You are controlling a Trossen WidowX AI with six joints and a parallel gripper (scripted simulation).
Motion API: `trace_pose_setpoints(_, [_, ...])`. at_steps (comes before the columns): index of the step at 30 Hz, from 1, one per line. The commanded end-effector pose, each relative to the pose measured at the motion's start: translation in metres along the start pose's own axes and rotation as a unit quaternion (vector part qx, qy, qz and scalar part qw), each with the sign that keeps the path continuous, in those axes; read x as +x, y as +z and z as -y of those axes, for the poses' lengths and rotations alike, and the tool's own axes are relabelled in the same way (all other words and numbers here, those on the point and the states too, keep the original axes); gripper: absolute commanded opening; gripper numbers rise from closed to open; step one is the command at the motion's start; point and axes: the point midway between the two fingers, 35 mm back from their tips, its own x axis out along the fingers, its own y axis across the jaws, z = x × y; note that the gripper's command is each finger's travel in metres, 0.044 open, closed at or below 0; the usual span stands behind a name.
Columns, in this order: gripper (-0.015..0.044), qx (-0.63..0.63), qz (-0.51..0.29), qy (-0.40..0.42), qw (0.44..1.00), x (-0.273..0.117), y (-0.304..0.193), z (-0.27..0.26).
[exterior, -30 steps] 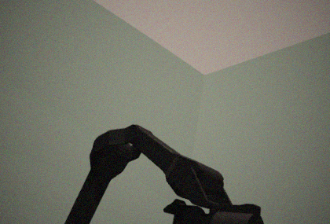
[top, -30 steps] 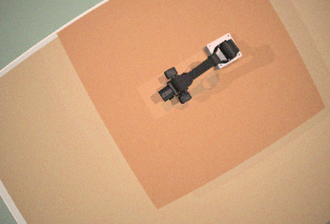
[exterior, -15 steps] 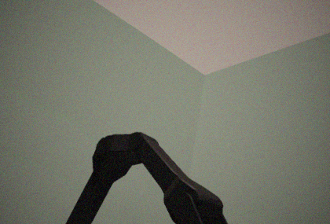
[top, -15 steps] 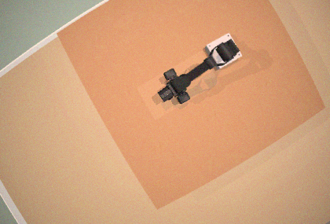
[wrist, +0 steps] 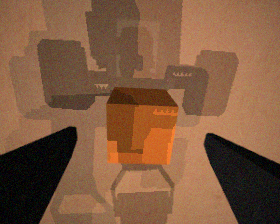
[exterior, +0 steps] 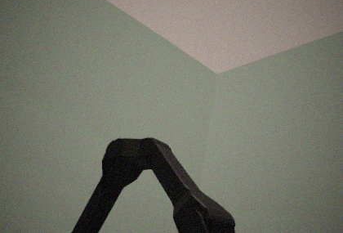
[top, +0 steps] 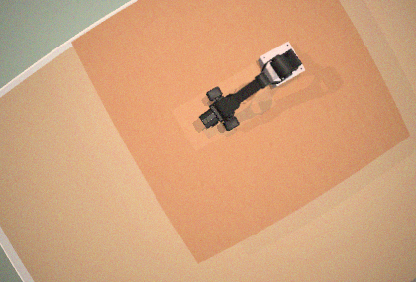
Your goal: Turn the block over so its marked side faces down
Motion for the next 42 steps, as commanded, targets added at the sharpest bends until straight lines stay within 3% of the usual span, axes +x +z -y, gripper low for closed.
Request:
trace_pose_setpoints(1, [0.044, -0.003, -0.008, 0.002, 1.0, 0.011, -0.004, -0.001])
trace_pose_setpoints(15, [0.044, -0.003, -0.008, 0.002, 1.0, 0.03, -0.005, -0.001])
trace_pose_setpoints(23, [0.023, -0.003, -0.008, 0.002, 1.0, 0.03, -0.005, -0.001])
trace_pose_setpoints(42, [0.0103, -0.003, -0.008, 0.002, 1.0, 0.03, -0.005, -0.001])
